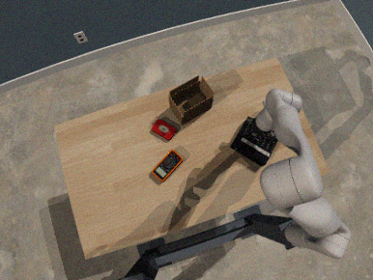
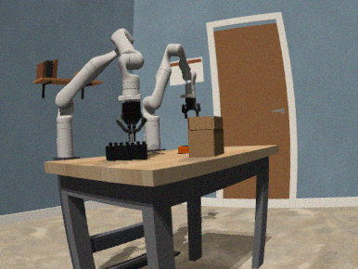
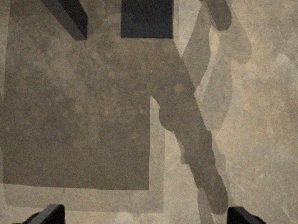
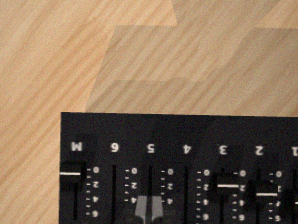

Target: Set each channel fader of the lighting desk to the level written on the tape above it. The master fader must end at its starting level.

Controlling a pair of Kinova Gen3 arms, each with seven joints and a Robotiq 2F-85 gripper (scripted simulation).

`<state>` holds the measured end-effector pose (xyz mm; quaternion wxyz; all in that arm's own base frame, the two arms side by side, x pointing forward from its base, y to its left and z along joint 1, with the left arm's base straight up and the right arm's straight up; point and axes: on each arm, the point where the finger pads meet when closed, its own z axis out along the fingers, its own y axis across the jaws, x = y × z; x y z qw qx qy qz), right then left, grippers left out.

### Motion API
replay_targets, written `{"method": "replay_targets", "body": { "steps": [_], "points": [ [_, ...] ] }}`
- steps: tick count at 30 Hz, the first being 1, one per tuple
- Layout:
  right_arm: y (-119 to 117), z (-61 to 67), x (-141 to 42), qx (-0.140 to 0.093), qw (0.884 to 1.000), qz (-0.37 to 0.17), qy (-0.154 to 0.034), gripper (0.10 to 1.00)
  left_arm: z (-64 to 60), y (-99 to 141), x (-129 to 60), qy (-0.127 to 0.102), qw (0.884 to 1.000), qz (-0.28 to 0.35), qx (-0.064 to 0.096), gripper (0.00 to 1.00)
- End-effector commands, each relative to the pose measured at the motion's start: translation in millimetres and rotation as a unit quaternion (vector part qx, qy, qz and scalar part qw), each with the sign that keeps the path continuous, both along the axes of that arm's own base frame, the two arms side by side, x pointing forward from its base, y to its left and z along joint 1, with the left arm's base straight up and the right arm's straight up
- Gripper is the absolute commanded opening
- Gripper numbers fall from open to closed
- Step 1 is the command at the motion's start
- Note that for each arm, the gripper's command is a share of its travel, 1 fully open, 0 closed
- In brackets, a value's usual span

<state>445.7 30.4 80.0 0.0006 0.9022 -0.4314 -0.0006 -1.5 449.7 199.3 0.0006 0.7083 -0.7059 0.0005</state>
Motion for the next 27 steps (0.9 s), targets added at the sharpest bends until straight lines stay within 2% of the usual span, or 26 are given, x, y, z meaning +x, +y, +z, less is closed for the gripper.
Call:
{"method": "replay_targets", "body": {
  "steps": [1, 8, 20, 27],
  "points": [
    [0, 0.7, 0.6, 0.0, 1.0, 0.0, -0.001, 0.099, 0.7, 0, 0.0, 0.0, 1.0, 0.0, 0.001, 1.0],
    [0, 3.3, 0.6, 0.0, 1.0, 0.0, -0.001, 0.099, 0.7, 0, 0.0, 0.0, 1.0, 0.0, 0.001, 1.0],
    [0, 34.7, 0.6, 0.0, 1.0, 0.0, -0.001, 0.099, 0.7, 0, 0.0, 0.0, 1.0, 0.0, 0.001, 1.0],
    [0, 40.5, 0.6, 0.0, 1.0, 0.0, -0.001, 0.099, 0.7, 0, 0.0, 0.0, 1.0, 0.0, 0.001, 1.0]
  ]
}}
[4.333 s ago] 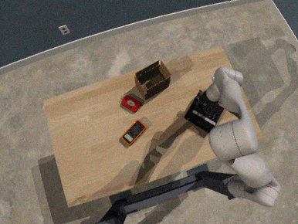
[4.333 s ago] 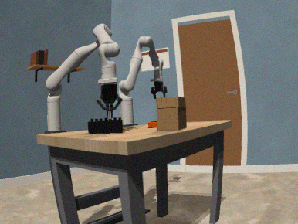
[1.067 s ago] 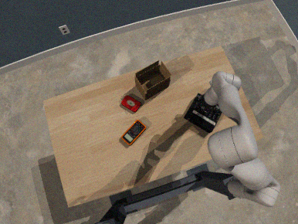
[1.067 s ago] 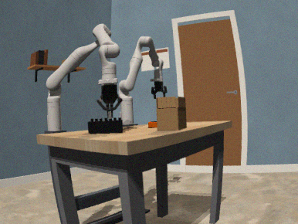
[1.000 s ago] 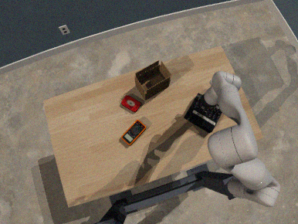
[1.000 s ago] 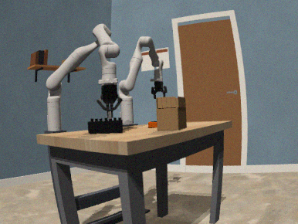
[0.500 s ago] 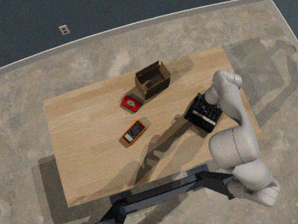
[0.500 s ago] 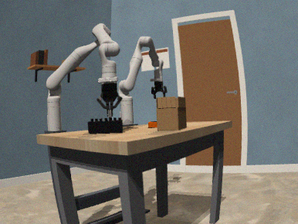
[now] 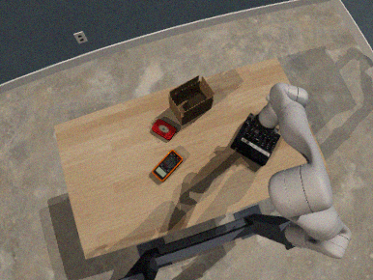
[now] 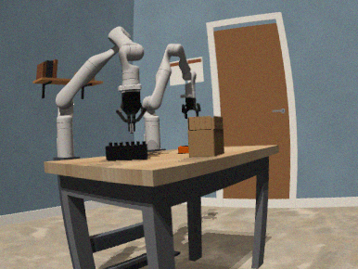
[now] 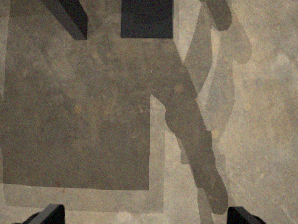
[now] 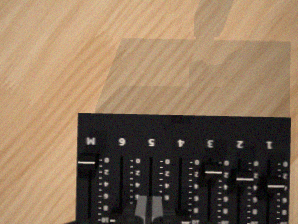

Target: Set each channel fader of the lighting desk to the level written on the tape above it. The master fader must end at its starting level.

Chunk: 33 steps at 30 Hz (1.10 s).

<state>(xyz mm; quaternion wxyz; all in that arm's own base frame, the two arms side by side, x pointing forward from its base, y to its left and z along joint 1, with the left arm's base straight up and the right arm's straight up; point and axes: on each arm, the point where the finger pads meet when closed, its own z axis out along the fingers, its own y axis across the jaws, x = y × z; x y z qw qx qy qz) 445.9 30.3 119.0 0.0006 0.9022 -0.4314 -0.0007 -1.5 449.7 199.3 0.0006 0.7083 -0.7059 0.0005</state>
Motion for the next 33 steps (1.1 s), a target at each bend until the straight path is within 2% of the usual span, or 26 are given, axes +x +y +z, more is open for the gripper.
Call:
{"method": "replay_targets", "body": {
  "steps": [1, 11, 12, 17, 20, 24, 30, 32, 33],
  "points": [
    [0, 1.7, 0.5, 0.0, 1.0, 0.0, -0.001, 0.099, 0.7, 0, 0.0, 0.0, 1.0, 0.0, 0.001, 1.0],
    [0, 1.7, 0.5, 0.0, 1.0, 0.0, -0.001, 0.099, 0.7, 0, 0.0, 0.0, 1.0, 0.0, 0.001, 1.0],
    [0, 1.8, 0.5, 0.0, 1.0, 0.0, -0.001, 1.0, 0.7, 0, 0.0, 0.0, 1.0, 0.0, 0.001, 1.0],
    [0, 3.3, 0.5, 0.0, 1.0, 0.0, -0.001, 1.0, 0.7, 0, 0.0, 0.0, 1.0, 0.0, 0.001, 1.0],
    [0, 8.9, 0.5, 0.0, 1.0, 0.0, -0.001, 1.0, 0.7, 0, 0.0, 0.0, 1.0, 0.0, 0.001, 1.0],
    [0, 23.1, 0.5, 0.0, 1.0, 0.0, -0.001, 1.0, 0.7, 0, 0.0, 0.0, 1.0, 0.0, 0.001, 1.0],
    [0, 52.0, 0.5, 0.0, 1.0, 0.0, -0.001, 1.0, 0.7, 0, 0.0, 0.0, 1.0, 0.0, 0.001, 1.0],
    [0, 52.0, 0.5, 0.0, 1.0, 0.0, -0.001, 1.0, 0.7, 0, 0.0, 0.0, 1.0, 0.0, 0.001, 1.0],
    [0, 56.6, 0.5, 0.0, 1.0, 0.0, -0.001, 1.0, 0.7, 0, 0.0, 0.0, 1.0, 0.0, 0.001, 1.0]
  ]
}}
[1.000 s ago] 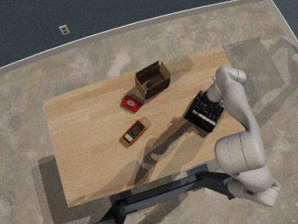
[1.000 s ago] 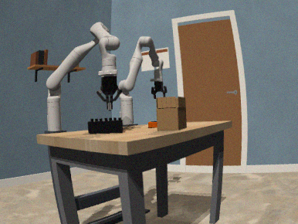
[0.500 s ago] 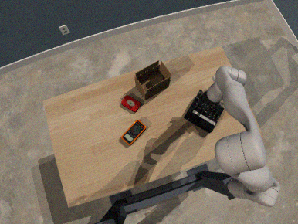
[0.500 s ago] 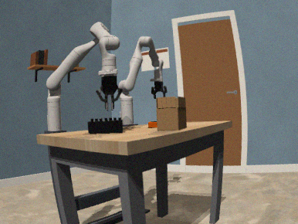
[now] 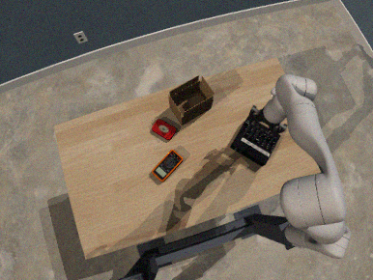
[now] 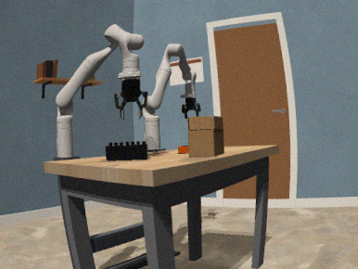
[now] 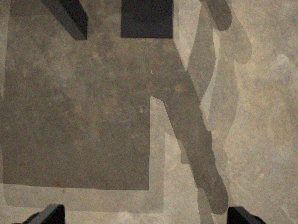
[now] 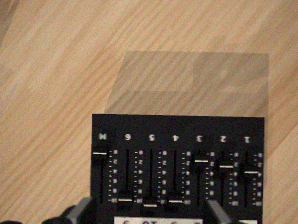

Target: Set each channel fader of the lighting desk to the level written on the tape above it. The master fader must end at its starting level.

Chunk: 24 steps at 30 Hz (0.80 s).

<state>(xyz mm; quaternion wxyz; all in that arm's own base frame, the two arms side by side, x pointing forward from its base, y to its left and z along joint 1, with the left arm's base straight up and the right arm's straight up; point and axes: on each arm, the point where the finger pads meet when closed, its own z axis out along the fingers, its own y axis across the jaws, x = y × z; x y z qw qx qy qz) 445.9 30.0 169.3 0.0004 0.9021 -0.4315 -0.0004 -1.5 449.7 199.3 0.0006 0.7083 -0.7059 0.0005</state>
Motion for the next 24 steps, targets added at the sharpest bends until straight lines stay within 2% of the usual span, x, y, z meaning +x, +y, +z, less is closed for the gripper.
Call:
{"method": "replay_targets", "body": {
  "steps": [1, 5, 8, 24],
  "points": [
    [0, 10.7, 0.5, 0.0, 1.0, 0.0, -0.001, 1.0, 0.7, 0, 0.0, 0.0, 1.0, 0.0, 0.001, 1.0],
    [0, 24.1, 0.5, 0.0, 1.0, 0.0, -0.001, 1.0, 0.7, 0, 0.0, 0.0, 1.0, 0.0, 0.001, 1.0],
    [0, 29.3, 0.5, 0.0, 1.0, 0.0, -0.001, 1.0, 0.7, 0, 0.0, 0.0, 1.0, 0.0, 0.001, 1.0],
    [0, 30.7, 0.5, 0.0, 1.0, 0.0, -0.001, 1.0, 0.7, 0, 0.0, 0.0, 1.0, 0.0, 0.001, 1.0]
  ]
}}
